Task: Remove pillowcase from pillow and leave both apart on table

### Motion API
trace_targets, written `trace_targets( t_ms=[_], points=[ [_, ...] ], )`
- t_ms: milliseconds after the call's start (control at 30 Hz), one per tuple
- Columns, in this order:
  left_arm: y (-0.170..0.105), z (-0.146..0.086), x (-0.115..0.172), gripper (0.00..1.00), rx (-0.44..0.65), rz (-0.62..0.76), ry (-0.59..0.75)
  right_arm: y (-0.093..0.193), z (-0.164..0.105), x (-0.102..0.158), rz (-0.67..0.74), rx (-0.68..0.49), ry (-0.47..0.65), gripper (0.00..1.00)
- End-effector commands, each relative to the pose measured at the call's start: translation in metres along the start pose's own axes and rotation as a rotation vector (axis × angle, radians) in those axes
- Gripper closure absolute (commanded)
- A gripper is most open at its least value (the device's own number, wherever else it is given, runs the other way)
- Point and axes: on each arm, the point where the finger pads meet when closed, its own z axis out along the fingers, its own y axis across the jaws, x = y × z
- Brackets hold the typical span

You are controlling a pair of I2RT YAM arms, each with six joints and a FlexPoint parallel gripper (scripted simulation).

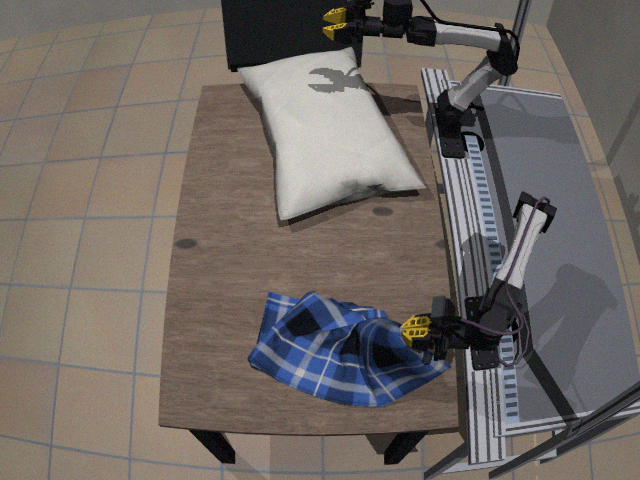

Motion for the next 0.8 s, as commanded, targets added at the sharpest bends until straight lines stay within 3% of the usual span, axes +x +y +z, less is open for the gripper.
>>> trace_targets(
  t_ms=[0,767],
  points=[
    [0.006,-0.003,0.008,1.00,-0.030,0.011,0.092,0.002,0.000,-0.010,-0.001,-0.012,-0.013,0.40],
    [-0.024,-0.025,0.046,1.00,0.034,0.015,0.334,0.002,0.000,-0.010,-0.001,-0.012,-0.013,0.40]
  ],
)
